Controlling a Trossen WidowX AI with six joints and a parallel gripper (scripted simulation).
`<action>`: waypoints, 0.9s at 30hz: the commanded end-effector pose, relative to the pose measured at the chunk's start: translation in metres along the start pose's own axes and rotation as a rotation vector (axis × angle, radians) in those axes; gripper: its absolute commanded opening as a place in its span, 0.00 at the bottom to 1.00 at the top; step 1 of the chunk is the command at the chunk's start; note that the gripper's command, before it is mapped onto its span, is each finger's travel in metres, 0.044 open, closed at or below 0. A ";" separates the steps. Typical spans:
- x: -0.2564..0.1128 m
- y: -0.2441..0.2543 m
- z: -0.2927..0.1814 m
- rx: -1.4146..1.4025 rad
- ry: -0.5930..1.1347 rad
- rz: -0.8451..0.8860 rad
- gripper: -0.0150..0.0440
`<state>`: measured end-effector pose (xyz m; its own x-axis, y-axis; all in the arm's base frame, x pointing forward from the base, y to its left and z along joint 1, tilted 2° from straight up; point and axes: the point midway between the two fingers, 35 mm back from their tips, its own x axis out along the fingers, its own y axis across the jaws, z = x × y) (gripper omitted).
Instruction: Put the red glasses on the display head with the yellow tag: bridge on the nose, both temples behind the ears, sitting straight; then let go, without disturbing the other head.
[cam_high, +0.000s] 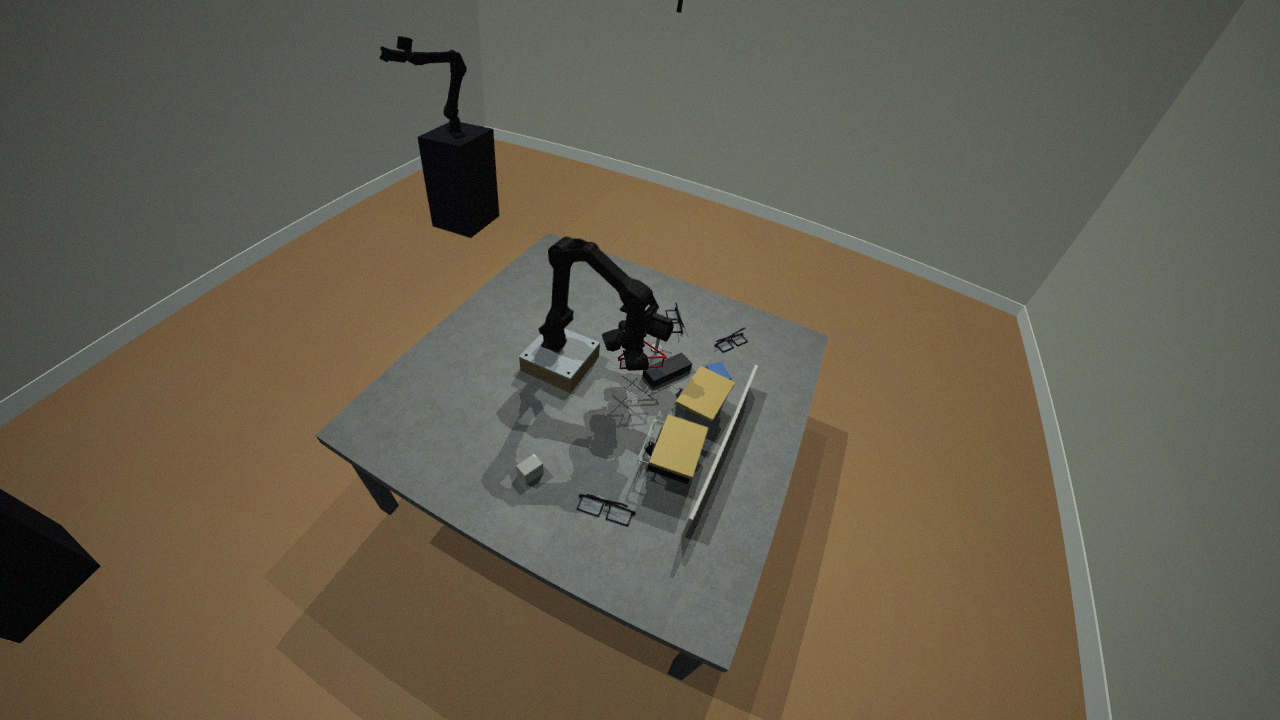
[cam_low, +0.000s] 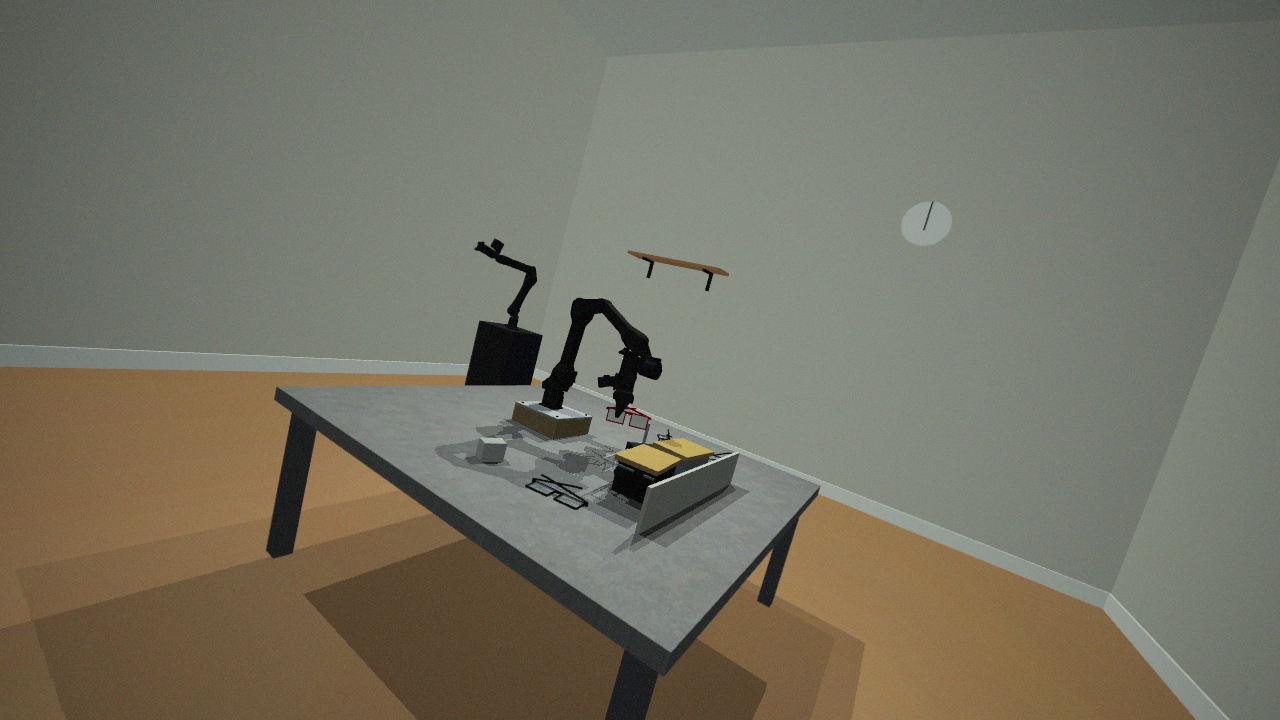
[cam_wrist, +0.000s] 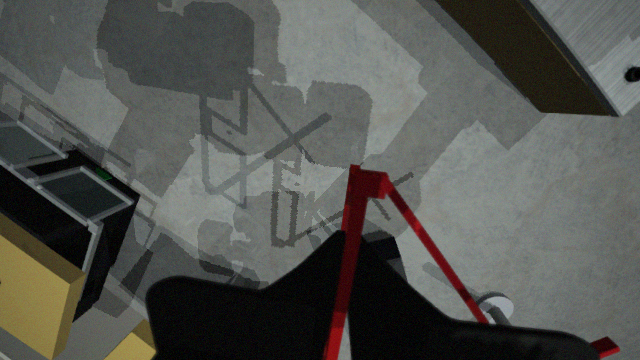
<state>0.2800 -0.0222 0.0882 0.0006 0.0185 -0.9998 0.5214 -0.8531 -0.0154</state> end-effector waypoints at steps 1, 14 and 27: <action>0.000 -0.006 -0.004 -0.136 0.002 -0.006 0.25; 0.000 -0.026 -0.020 -0.676 0.005 -0.006 0.25; -0.001 -0.047 -0.034 -1.216 0.009 -0.005 0.25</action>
<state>0.2847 0.0301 0.0904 0.0042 0.0219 -0.9998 0.9955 0.0942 0.0062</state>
